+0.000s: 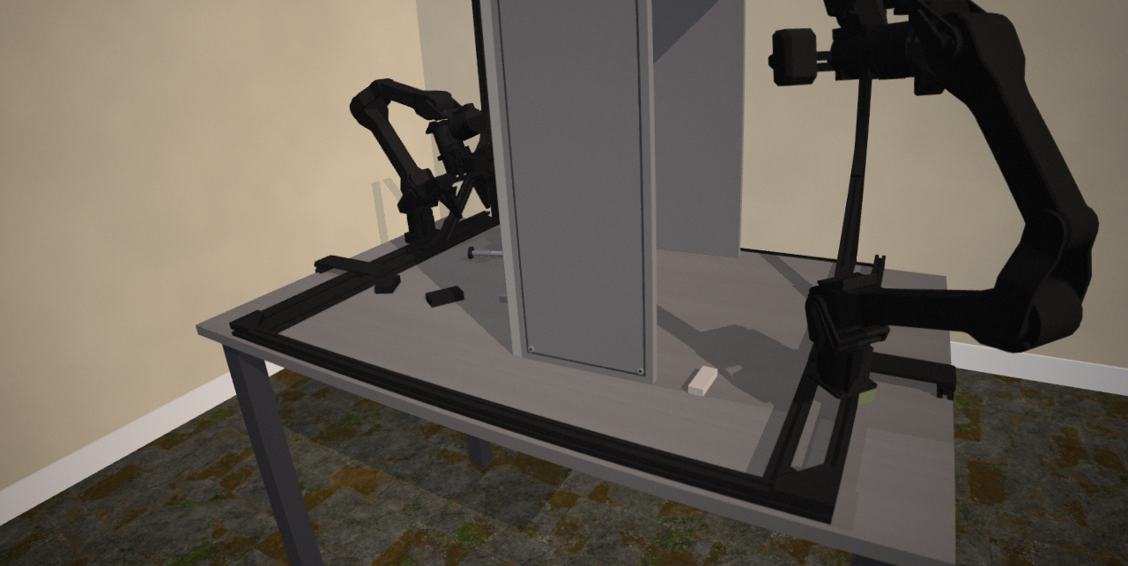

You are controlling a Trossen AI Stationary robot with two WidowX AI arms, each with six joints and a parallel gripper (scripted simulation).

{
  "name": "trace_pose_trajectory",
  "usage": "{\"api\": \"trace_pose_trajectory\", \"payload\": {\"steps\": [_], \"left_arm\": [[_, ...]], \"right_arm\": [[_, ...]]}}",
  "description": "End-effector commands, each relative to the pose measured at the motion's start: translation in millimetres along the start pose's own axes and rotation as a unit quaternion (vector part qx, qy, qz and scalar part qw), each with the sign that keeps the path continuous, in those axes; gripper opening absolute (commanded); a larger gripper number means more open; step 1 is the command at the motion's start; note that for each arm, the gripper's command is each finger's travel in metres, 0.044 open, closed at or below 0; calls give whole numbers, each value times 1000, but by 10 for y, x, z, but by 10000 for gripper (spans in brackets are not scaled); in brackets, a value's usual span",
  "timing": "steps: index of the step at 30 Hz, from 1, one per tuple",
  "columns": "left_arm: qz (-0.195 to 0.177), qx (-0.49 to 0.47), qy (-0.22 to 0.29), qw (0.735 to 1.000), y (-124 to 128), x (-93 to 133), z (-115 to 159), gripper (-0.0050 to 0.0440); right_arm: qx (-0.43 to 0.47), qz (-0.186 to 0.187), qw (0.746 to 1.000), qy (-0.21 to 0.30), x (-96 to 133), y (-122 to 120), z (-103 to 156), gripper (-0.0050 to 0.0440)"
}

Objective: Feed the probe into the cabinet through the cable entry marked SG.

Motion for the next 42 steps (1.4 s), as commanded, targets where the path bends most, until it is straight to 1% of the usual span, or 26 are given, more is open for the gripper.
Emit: {"api": "trace_pose_trajectory", "payload": {"steps": [1,3,5,12,16,23,26,31,42], "left_arm": [[2,-1,3,1000,-4,-2,12,440],[2,-1,3,1000,-4,-2,12,440],[2,-1,3,1000,-4,-2,12,440],[2,-1,3,1000,-4,-2,12,440],[2,-1,3,1000,-4,-2,12,440],[2,-1,3,1000,-4,-2,12,440],[2,-1,3,1000,-4,-2,12,440],[2,-1,3,1000,-4,-2,12,440],[2,-1,3,1000,-4,-2,12,440]], "right_arm": [[29,1,999,21,-36,-17,-94,440],[29,1,999,21,-36,-17,-94,440],[59,0,997,44,-99,-34,-167,440],[170,-20,976,134,-446,-118,-418,440],[205,-33,965,161,-591,-151,-480,440],[212,-35,962,167,-633,-158,-487,440],[212,-35,962,167,-743,-160,-442,440],[212,-35,962,167,-763,-160,-434,440],[212,-35,962,167,-897,-161,-383,440]]}}
Point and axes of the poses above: on each arm, the point midway between the two fingers, 35 mm back from their tips, its own x axis back along the fingers, its own y axis across the jaws, z = x × y, the point moved 2 cm from there along x, back along the fingers, and after that the axes turned 3 degrees about -x, right-handed, at the moved point
